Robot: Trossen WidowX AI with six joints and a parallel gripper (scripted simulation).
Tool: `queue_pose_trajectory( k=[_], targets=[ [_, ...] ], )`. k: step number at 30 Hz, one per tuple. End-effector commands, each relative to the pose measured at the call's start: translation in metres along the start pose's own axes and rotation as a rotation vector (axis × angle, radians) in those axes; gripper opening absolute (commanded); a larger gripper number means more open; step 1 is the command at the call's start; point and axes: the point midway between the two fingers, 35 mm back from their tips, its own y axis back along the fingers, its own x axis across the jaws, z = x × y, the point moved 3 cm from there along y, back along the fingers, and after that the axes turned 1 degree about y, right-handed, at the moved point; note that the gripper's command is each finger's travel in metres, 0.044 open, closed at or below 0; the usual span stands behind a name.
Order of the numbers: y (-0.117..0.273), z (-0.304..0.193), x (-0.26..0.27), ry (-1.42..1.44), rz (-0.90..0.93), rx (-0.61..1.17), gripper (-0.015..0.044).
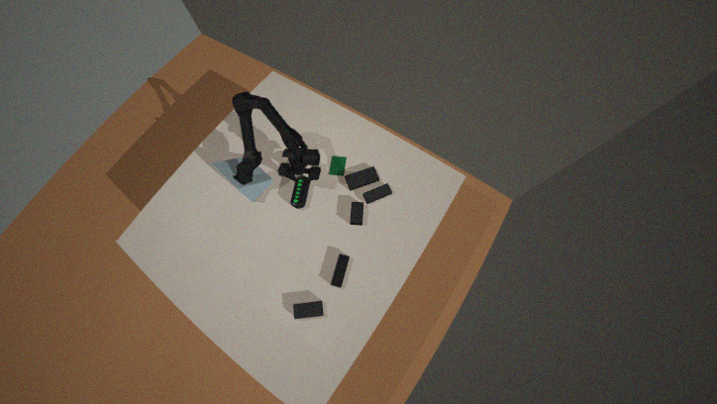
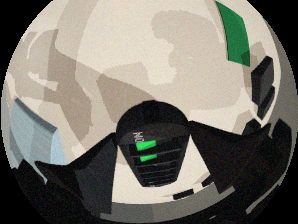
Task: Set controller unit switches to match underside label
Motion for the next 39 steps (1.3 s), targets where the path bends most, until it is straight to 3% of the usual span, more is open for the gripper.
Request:
queue_pose_trajectory(
  k=[1,39],
  targets=[
    [-0.001,0.000,0.000,-0.001,-0.001,0.004,0.0327],
    [0.020,-0.017,0.000,-0.001,-0.001,-0.041,0.0336]
  ],
)
